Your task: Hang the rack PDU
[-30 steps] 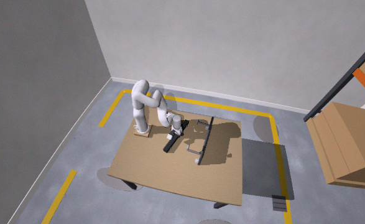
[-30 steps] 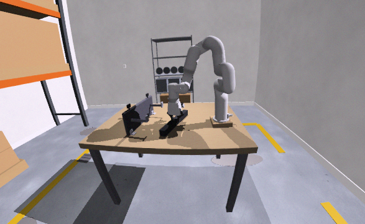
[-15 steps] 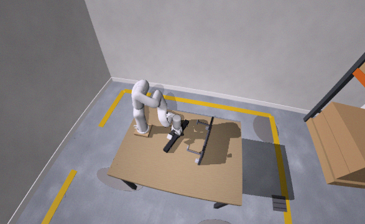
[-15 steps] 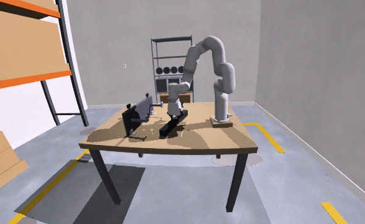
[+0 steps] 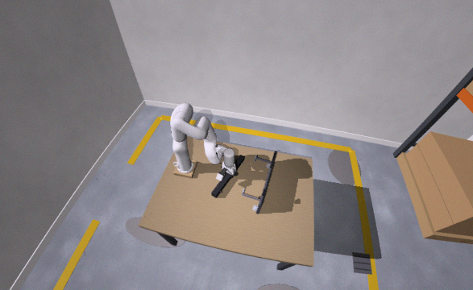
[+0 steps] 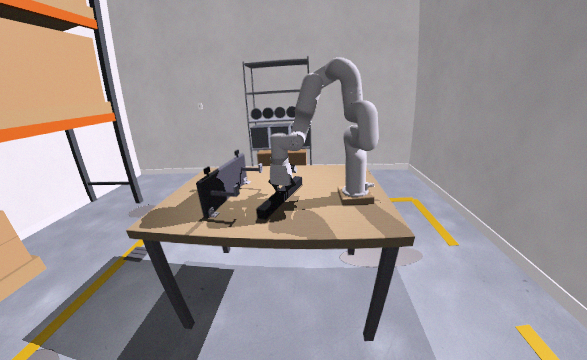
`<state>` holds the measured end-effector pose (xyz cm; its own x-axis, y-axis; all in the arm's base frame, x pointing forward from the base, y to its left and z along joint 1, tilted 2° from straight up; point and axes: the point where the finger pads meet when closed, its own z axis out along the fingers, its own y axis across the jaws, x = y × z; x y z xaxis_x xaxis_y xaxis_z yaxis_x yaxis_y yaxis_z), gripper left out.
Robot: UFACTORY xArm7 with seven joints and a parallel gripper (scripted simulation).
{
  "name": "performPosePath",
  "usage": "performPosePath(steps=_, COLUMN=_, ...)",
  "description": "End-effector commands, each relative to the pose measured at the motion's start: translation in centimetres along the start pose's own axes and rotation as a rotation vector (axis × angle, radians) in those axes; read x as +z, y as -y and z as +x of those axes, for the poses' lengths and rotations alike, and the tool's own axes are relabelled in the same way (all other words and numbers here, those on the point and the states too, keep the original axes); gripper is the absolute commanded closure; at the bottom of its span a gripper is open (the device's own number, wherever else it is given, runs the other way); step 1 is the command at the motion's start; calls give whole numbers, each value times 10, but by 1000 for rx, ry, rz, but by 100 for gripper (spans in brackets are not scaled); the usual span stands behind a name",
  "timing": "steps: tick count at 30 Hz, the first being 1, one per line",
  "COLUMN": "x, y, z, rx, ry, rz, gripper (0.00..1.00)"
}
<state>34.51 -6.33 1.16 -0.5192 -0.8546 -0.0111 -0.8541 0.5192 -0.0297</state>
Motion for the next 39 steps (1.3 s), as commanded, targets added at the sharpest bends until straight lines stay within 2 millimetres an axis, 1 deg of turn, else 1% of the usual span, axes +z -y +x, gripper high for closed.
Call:
performPosePath(steps=1, x=-3, y=2, z=-1, rx=0, ry=3, rz=5, gripper=100)
performPosePath(steps=9, x=-15, y=2, z=-1, rx=0, ry=3, rz=5, gripper=100)
performPosePath(steps=16, x=-40, y=2, z=-1, rx=0, ry=3, rz=5, gripper=100)
performPosePath(steps=18, x=-40, y=2, z=-1, rx=0, ry=3, rz=5, gripper=100)
performPosePath(steps=25, x=-67, y=2, z=-1, rx=0, ry=3, rz=5, gripper=100)
performPosePath(steps=30, x=-81, y=2, z=-1, rx=0, ry=3, rz=5, gripper=100)
performPosePath(steps=33, x=-86, y=2, z=-1, rx=0, ry=3, rz=5, gripper=100)
performPosePath(steps=39, x=-90, y=2, z=-1, rx=0, ry=3, rz=5, gripper=100)
